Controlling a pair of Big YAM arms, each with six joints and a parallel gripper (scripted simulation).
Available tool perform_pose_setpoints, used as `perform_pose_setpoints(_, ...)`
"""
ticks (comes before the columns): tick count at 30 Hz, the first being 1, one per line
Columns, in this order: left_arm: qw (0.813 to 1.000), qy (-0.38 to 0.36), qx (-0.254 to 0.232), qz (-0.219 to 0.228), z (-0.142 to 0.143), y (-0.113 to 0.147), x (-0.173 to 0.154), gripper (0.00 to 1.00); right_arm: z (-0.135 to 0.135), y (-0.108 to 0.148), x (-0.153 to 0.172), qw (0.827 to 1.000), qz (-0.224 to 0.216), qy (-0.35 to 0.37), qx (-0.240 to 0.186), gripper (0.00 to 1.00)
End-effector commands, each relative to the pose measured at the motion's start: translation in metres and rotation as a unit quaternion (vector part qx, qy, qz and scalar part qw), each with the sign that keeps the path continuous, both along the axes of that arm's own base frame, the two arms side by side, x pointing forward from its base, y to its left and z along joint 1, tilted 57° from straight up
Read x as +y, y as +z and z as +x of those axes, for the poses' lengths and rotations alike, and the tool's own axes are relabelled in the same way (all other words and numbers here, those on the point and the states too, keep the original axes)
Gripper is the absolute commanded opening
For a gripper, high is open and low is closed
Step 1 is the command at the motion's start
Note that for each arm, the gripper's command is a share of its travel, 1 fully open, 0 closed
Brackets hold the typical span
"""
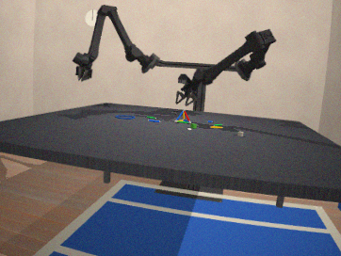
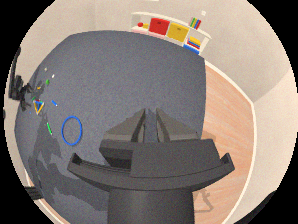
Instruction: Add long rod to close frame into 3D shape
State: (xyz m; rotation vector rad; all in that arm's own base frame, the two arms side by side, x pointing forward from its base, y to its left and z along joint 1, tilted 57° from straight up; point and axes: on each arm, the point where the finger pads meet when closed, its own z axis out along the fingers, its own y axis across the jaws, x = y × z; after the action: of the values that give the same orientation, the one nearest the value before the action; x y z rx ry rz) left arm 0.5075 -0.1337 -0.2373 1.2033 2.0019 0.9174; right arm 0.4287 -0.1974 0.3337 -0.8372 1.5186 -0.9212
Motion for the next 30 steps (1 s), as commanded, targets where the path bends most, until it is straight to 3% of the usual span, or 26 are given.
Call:
perform_pose_setpoints(1,1.0,0.008,-0.013,-0.009,0.01,0.006,0.006,1.0,-0.001,0.014,-0.023,0.994,0.096,-0.037,0.029,0.15)
perform_pose_setpoints(8,1.0,0.008,-0.013,-0.009,0.01,0.006,0.006,1.0,-0.015,0.11,-0.062,0.985,0.136,-0.108,-0.011,0.15)
perform_pose_setpoints(14,1.0,-0.002,-0.007,-0.005,0.004,0.004,-0.004,1.0,-0.018,0.152,-0.086,0.976,0.156,-0.147,-0.024,0.15)
perform_pose_setpoints(27,1.0,-0.002,-0.007,-0.005,0.004,0.004,-0.004,1.0,-0.021,0.173,-0.085,0.977,0.145,-0.153,-0.032,0.15)
perform_pose_setpoints(30,1.0,0.005,-0.021,-0.006,0.012,0.022,0.009,1.0,-0.021,0.18,-0.084,0.978,0.142,-0.151,-0.037,0.15)
